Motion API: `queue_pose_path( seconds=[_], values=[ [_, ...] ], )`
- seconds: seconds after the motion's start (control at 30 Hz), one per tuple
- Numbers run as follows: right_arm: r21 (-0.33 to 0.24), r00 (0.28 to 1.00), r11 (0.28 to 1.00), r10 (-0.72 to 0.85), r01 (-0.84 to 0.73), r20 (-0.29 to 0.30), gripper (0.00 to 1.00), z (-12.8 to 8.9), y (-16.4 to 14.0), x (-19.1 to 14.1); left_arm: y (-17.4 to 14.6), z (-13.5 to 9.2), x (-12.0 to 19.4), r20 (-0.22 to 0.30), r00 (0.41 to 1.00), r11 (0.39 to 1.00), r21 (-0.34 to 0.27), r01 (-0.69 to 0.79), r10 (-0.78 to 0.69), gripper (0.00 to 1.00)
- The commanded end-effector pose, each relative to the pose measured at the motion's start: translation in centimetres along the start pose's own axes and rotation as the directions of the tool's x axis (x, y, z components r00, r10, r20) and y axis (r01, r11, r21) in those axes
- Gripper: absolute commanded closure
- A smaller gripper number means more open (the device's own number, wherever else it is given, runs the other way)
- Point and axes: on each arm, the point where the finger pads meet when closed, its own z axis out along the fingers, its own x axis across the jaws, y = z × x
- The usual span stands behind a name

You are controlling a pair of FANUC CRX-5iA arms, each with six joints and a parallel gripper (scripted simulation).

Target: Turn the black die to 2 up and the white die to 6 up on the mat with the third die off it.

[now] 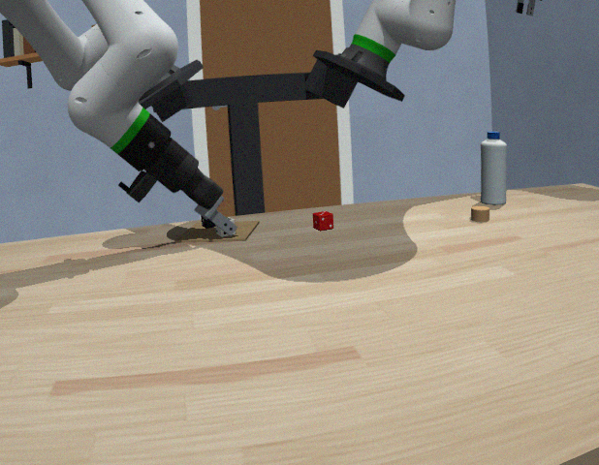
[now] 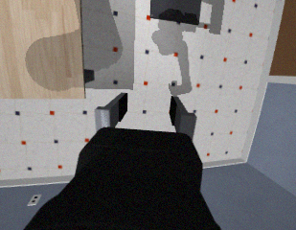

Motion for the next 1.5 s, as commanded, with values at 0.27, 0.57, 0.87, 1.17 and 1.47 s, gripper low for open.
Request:
queue_pose_path(
  seconds=[0.27,0.57,0.87,1.17,1.47],
  values=[
    [0.000,1.000,1.000,-0.001,0.001,0.001,0.00,-0.9,0.9,-0.1,0.0,-0.1,0.0,0.000,1.000,1.000,-0.002,0.000,0.000,0.00],
    [0.000,1.000,1.000,-0.001,0.001,0.001,0.00,-2.5,2.5,-0.1,0.0,-0.1,0.0,0.000,1.000,1.000,-0.002,0.000,0.000,0.00],
    [0.000,1.000,1.000,-0.001,0.001,0.001,0.00,-4.4,4.4,-0.1,0.0,-0.1,0.0,0.000,1.000,1.000,-0.002,0.000,0.000,0.00],
    [0.000,1.000,1.000,-0.001,0.001,0.001,0.00,-4.9,4.9,-0.1,0.0,-0.1,0.0,0.000,1.000,1.000,-0.002,0.000,0.000,0.00],
    [0.067,1.000,0.998,0.002,-0.002,-0.005,0.00,-4.9,4.9,0.1,0.0,-0.1,0.0,0.000,1.000,1.000,-0.002,0.000,0.000,0.00]
  ],
)
